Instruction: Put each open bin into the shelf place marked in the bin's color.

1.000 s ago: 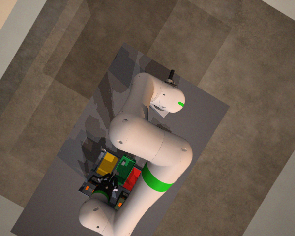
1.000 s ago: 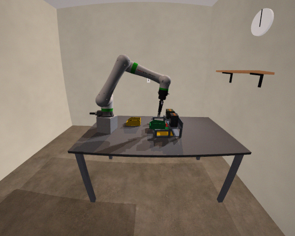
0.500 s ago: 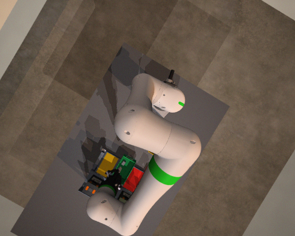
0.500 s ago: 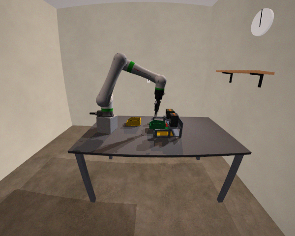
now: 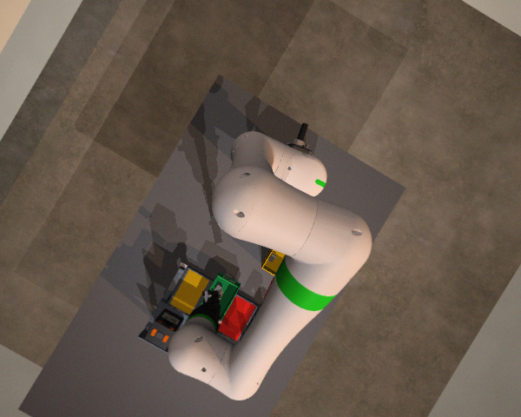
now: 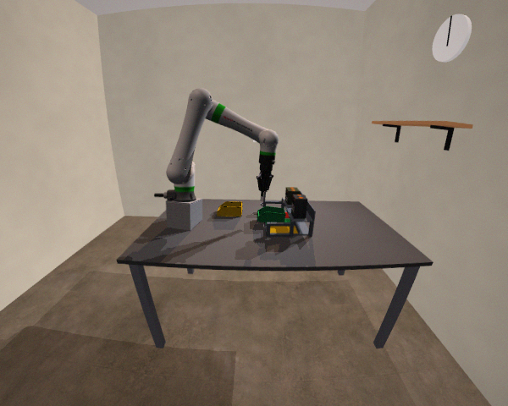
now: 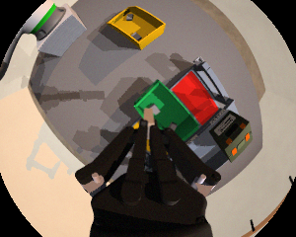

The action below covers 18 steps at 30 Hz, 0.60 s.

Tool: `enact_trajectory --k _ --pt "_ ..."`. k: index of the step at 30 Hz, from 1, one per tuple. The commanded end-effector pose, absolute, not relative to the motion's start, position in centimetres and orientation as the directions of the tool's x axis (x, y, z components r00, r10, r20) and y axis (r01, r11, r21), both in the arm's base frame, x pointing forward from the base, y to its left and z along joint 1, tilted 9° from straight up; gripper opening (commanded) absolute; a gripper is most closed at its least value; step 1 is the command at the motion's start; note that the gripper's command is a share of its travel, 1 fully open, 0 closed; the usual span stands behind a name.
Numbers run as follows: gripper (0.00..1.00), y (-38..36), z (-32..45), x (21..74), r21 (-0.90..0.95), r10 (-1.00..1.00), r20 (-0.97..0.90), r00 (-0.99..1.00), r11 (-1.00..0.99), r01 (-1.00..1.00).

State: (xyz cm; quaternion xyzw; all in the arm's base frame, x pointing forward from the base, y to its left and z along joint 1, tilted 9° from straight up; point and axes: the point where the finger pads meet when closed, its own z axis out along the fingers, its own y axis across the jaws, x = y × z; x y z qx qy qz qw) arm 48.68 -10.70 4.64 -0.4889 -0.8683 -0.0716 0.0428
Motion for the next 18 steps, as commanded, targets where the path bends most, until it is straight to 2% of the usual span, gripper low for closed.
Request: enact_trajectory --k 1,11,13,18 --pt "0.00 -10.0 4.5 47.5 0.068 0.920 0.131 -0.370 0.364 0.929" --pt "0.00 -8.8 3.9 45.2 0.052 0.986 0.140 -0.094 0.087 0.995" --pt "0.00 -8.8 3.9 45.2 0.052 0.986 0.140 -0.094 0.087 0.995" --pt "0.00 -8.2 3.5 43.7 0.042 0.985 0.147 0.091 -0.098 0.994"
